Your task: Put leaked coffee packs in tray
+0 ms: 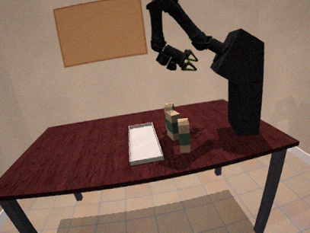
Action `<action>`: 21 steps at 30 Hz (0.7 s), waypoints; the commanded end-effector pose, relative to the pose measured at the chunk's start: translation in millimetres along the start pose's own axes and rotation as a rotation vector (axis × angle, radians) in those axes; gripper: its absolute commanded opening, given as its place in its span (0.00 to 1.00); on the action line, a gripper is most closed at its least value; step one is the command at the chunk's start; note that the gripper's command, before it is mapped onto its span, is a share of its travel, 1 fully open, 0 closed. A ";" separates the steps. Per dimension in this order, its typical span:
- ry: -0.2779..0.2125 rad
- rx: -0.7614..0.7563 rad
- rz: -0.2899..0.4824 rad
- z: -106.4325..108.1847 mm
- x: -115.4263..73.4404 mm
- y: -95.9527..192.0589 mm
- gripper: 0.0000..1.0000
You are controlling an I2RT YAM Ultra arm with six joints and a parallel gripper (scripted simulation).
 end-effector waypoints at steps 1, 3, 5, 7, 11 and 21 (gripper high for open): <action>0.001 0.002 -0.003 -0.5 -0.9 0.3 1.00; 0.001 0.002 -0.003 -0.5 -0.9 0.3 1.00; 0.001 0.002 -0.003 -0.5 -0.9 0.3 1.00; 0.001 0.002 -0.003 -0.5 -0.9 0.3 1.00; 0.001 0.002 -0.003 -0.5 -0.9 0.3 1.00; -0.008 -0.042 -0.008 3.7 4.6 -0.4 1.00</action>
Point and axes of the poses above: the point where the finger pads meet when closed, its own x axis out along the fingers, its own z axis across the jaws, y = z × x, the point moved 6 cm from there along -x, back along the fingers, and after that the axes turned 7 degrees about x, right-handed, at the moved point
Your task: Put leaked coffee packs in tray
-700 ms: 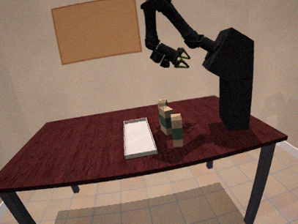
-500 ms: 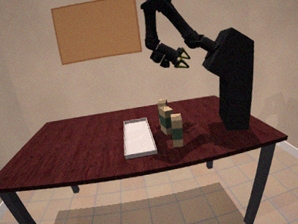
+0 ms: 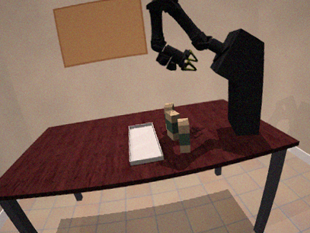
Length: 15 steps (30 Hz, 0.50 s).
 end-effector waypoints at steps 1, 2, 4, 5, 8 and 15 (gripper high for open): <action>-0.011 -0.057 -0.010 4.4 6.6 -1.3 1.00; -0.016 -0.090 -0.022 6.4 8.1 -4.3 1.00; -0.029 -0.184 -0.067 12.3 10.6 -12.9 1.00; -0.035 -0.246 -0.100 16.3 11.5 -18.4 1.00; -0.045 -0.366 -0.165 24.3 12.6 -28.7 1.00; -0.048 -0.568 -0.284 37.4 12.6 -46.4 1.00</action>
Point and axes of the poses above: the point where the finger pads meet when closed, its own x axis out along the fingers, its own z axis across the jaws, y = z × x, the point moved 6 cm from there along -x, back along the fingers, and after that the axes turned 7 degrees about x, right-handed, at the moved point
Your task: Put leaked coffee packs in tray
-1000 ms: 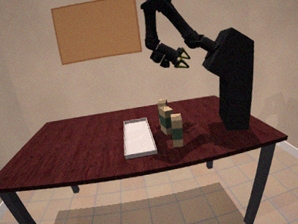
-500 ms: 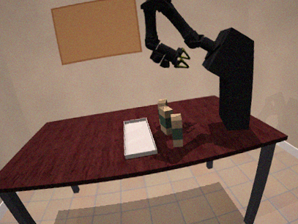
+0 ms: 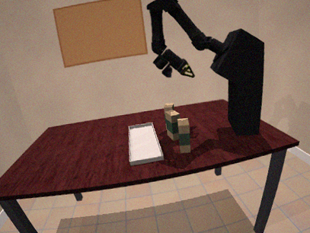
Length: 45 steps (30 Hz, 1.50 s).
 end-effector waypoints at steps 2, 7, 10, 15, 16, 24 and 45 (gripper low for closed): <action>-0.005 -0.216 -0.117 4.1 10.6 -19.9 1.00; 0.004 -0.361 -0.193 10.7 11.8 -33.8 1.00; 0.017 -0.467 -0.251 15.5 12.0 -43.9 1.00; 0.034 -0.574 -0.309 20.7 11.5 -53.8 1.00; 0.052 -0.656 -0.359 25.0 9.6 -61.5 1.00; 0.107 -0.879 -0.479 38.1 6.5 -80.7 1.00; 0.365 -1.402 -0.784 71.5 -16.7 -120.5 1.00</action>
Point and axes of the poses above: the point where the finger pads meet when closed, its own x axis out along the fingers, its own z axis across the jaws, y = z × x, the point moved 6 cm from there along -x, back along the fingers, and after that the axes turned 7 degrees about x, right-handed, at the moved point
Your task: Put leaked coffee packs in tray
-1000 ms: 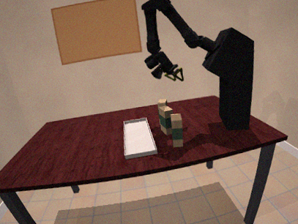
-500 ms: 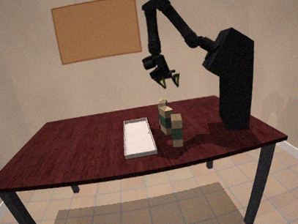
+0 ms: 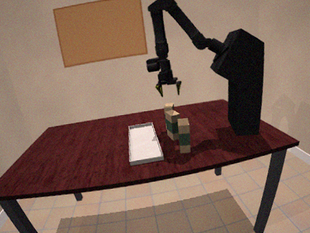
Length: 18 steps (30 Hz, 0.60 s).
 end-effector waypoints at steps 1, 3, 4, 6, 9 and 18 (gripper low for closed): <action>0.045 -0.089 -0.038 -2.5 2.9 -1.9 1.00; 0.045 -0.089 -0.038 -2.5 2.9 -1.9 1.00; 0.045 -0.089 -0.038 -2.5 2.9 -1.9 1.00; 0.049 -0.089 -0.038 -4.4 2.6 -2.2 1.00; 0.050 -0.089 -0.038 -4.4 2.5 -2.2 1.00; 0.040 -0.088 -0.037 -2.7 2.6 -2.0 1.00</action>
Point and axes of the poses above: the point where the finger pads meet when closed, its own x axis out along the fingers, its own z axis across the jaws, y = z × x, the point moved 6 cm from there along -x, back along the fingers, and after that the axes turned 7 degrees about x, right-handed, at the moved point
